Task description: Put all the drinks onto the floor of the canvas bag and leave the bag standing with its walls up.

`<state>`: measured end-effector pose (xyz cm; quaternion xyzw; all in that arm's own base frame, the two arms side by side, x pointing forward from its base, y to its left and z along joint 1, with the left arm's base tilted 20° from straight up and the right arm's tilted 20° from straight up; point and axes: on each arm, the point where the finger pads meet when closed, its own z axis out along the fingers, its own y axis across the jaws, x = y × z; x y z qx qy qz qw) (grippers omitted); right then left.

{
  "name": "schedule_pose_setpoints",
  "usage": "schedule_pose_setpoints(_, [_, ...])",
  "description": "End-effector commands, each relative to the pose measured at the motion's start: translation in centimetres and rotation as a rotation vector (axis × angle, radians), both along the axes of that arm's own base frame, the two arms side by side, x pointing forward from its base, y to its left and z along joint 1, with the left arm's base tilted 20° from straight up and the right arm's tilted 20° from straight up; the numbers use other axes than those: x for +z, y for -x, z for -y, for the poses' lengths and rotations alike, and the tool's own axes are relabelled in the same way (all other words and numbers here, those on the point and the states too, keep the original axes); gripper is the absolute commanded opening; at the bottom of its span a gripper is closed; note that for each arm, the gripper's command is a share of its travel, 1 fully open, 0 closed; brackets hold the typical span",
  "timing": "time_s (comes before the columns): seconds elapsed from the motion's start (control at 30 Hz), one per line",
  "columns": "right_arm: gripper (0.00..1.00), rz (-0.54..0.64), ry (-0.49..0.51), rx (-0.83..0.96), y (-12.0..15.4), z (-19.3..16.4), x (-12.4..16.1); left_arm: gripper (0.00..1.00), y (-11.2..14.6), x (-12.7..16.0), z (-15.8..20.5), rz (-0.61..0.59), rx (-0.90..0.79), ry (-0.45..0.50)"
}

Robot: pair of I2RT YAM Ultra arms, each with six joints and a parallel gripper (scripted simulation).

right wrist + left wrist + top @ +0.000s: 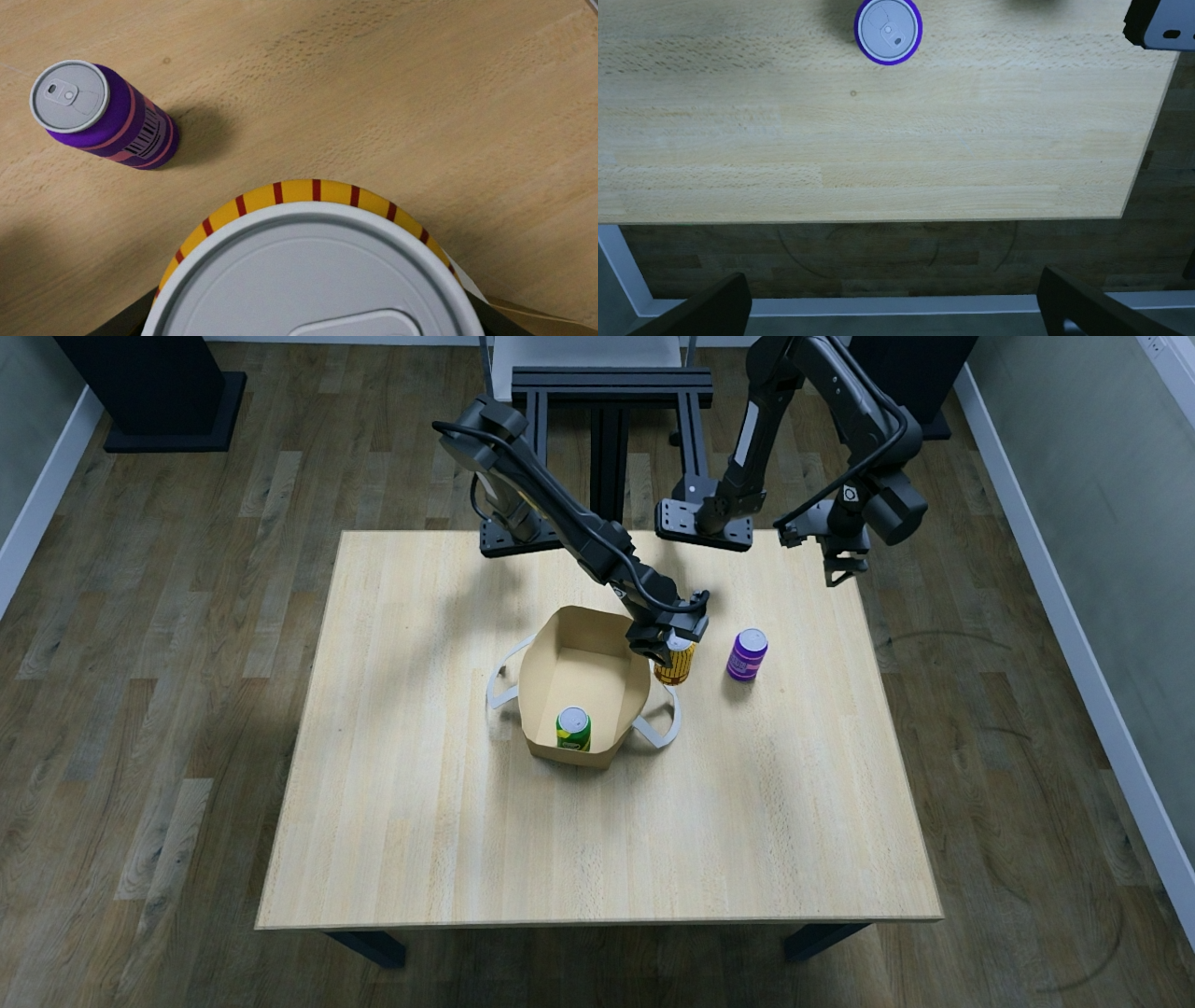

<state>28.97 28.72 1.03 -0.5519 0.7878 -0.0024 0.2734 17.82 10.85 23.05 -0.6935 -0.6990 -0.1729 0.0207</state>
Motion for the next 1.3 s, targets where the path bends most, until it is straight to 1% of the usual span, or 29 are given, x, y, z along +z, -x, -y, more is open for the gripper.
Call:
schedule_pose_setpoints(0.0, [0.7,0.086,-0.128,0.05,-0.9,-3.7,4.2,1.0,0.0,0.9,0.5,0.029,-0.013,0.003])
schedule_pose_setpoints(0.17, [0.7,0.088,-0.131,0.05,-0.9,-3.8,4.0,1.0,0.0,0.9,0.5,0.029,-0.013,0.003])
schedule_pose_setpoints(0.2, [0.7,0.085,-0.127,0.05,-0.9,-3.7,3.8,1.0,0.0,0.9,0.5,0.029,-0.013,0.003])
schedule_pose_setpoints(0.27, [0.7,0.063,-0.103,0.05,-0.8,-3.6,2.3,1.0,0.0,0.9,0.5,0.029,-0.013,0.003])
schedule_pose_setpoints(0.37, [0.7,0.074,-0.116,0.05,-0.9,-3.7,2.9,1.0,0.0,0.9,0.5,0.029,-0.013,0.003])
schedule_pose_setpoints(0.43, [0.7,0.062,-0.102,0.05,-0.8,-3.6,2.1,1.0,0.0,0.9,0.5,0.029,-0.013,0.003])
schedule_pose_setpoints(0.47, [0.7,0.068,-0.109,0.05,-0.8,-3.6,2.4,1.0,0.0,0.9,0.5,0.029,-0.013,0.003])
schedule_pose_setpoints(0.53, [0.7,0.059,-0.099,0.05,-0.3,-3.0,2.0,1.0,0.0,0.9,0.5,0.029,-0.013,0.003])
schedule_pose_setpoints(0.63, [0.7,0.059,-0.099,0.05,-0.3,-3.0,2.1,1.0,0.0,0.9,0.5,0.029,-0.013,0.003])
schedule_pose_setpoints(0.67, [0.7,0.053,-0.091,0.047,-0.2,-2.6,1.6,1.0,0.0,0.9,0.5,0.029,-0.013,0.003])
schedule_pose_setpoints(0.7, [0.7,0.061,-0.101,0.05,-0.1,-2.7,2.2,1.0,0.0,0.9,0.5,0.029,-0.013,0.003])
schedule_pose_setpoints(0.77, [0.7,0.083,-0.125,0.051,-0.8,-3.6,3.4,1.0,0.0,0.9,0.5,0.029,-0.013,0.003])
schedule_pose_setpoints(0.9, [0.7,0.086,-0.128,0.051,-0.9,-3.7,3.5,1.0,0.0,0.9,0.5,0.029,-0.013,0.003])
schedule_pose_setpoints(0.93, [0.7,0.052,-0.086,0.031,-0.6,-0.8,1.8,1.0,0.0,0.9,0.5,0.029,-0.013,0.003])
schedule_pose_setpoints(1.0, [0.7,0.048,-0.08,0.033,-0.5,-0.3,2.0,1.0,0.0,0.9,0.5,0.029,-0.013,0.003])
schedule_pose_setpoints(1.1, [0.7,0.065,-0.096,0.037,-0.8,0.1,3.1,1.0,0.0,0.9,0.5,0.029,-0.013,0.003])
schedule_pose_setpoints(1.13, [0.7,0.077,-0.111,0.032,-0.9,-0.5,3.6,1.0,0.0,0.9,0.5,0.029,-0.013,0.003])
schedule_pose_setpoints(1.2, [0.7,0.077,-0.111,0.032,-0.9,-0.5,3.6,1.0,0.0,0.9,0.5,0.029,-0.013,0.003])
schedule_pose_setpoints(1.23, [0.7,0.06,-0.093,0.045,-0.3,0.6,2.9,1.0,0.0,0.9,0.5,0.029,-0.013,0.003])
schedule_pose_setpoints(1.27, [0.7,0.058,-0.091,0.035,-0.5,1.3,3.0,1.0,0.0,0.9,0.5,0.029,-0.013,0.003])
